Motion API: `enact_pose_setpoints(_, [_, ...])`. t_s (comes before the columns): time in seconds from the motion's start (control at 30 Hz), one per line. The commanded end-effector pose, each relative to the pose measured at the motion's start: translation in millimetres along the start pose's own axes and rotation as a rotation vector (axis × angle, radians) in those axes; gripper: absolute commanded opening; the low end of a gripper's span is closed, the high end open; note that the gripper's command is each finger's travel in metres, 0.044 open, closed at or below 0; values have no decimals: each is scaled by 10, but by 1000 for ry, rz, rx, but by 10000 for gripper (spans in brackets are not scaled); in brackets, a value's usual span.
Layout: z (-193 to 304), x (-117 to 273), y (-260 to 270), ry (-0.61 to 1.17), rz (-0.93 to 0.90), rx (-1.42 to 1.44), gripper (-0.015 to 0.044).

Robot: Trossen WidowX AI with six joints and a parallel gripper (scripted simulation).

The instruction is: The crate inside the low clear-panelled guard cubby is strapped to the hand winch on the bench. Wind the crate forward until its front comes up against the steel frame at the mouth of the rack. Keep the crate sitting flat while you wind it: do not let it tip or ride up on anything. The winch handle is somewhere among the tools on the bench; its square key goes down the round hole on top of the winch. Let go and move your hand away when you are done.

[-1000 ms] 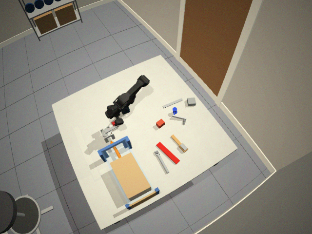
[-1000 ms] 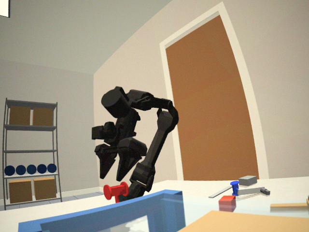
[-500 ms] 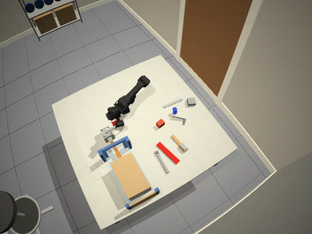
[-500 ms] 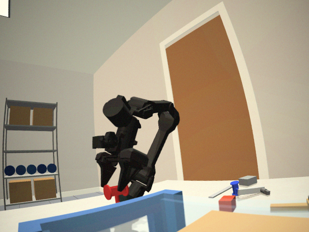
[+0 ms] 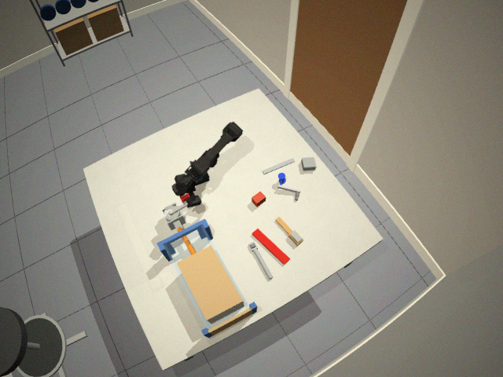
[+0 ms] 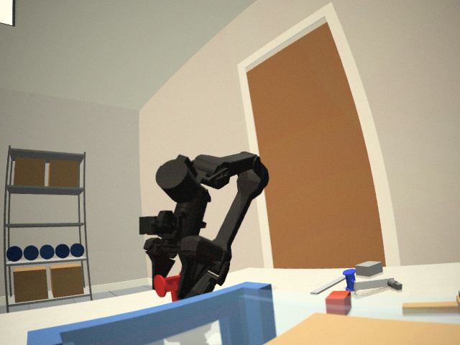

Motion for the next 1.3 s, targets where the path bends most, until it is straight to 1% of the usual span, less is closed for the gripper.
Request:
enact_pose_setpoints(0.0, [0,0,0,0,0,0,414])
enact_pose_setpoints(0.5, [0,0,0,0,0,0,20])
enact_pose_setpoints(0.6, [0,0,0,0,0,0,0])
enact_pose_setpoints(1.27, [21,-23,-32,2,-3,-1,0])
Point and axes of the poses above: the point midway between the two fingers, 35 mm back from their tips, its own x axis back along the fingers, its own y axis across the jaws, z = x × y, the point moved 7 cm from there along x, back along the fingers, and after that the axes turned 8 degrees about x, right-handed, at the moved point
